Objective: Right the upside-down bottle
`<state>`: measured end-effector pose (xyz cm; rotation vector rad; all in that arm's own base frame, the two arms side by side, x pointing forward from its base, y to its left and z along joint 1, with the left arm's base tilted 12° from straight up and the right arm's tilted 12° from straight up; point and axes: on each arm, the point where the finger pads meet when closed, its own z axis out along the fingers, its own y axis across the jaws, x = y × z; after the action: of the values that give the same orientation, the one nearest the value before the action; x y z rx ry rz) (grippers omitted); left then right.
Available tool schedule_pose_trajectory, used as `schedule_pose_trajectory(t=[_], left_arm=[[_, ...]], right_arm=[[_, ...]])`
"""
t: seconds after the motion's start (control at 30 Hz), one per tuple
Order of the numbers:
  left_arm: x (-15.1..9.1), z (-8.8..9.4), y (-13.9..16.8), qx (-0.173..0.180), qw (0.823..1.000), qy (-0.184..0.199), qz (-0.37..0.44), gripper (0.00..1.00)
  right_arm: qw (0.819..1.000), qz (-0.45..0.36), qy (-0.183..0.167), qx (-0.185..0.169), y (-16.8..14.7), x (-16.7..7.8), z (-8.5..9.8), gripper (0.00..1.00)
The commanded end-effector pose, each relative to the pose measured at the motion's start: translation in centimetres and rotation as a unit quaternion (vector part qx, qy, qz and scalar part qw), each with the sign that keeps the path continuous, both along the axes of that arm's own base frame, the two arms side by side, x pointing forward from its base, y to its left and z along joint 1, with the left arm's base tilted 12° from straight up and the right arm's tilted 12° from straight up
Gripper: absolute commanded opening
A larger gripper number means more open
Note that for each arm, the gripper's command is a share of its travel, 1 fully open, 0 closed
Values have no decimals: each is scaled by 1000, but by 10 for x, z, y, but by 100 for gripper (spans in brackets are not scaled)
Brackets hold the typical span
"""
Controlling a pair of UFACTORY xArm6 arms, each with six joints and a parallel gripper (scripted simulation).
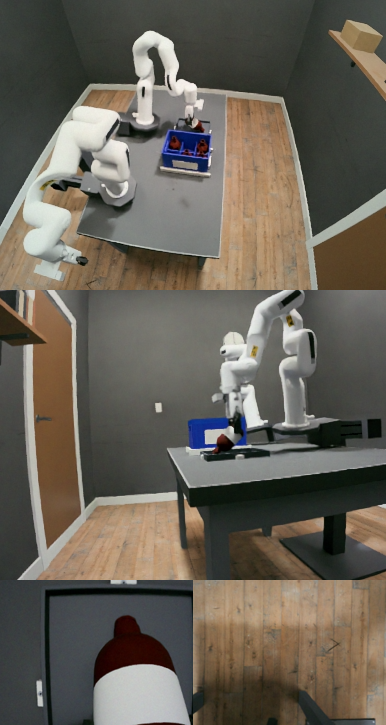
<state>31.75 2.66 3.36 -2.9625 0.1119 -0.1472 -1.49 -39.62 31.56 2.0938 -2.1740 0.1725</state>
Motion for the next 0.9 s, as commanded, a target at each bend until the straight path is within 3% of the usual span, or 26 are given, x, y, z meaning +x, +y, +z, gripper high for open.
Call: schedule_pose_trajectory(t=[0.0, 0.87], left_arm=[[-8, -9, 3, 1, 1000, -3, 0, 86], [-26, -37, 9, 1, 1000, -3, 0, 86]], right_arm=[[1000, 0, 0, -2, -1, 0, 2, 100], [1000, 0, 0, -2, -1, 0, 2, 100]])
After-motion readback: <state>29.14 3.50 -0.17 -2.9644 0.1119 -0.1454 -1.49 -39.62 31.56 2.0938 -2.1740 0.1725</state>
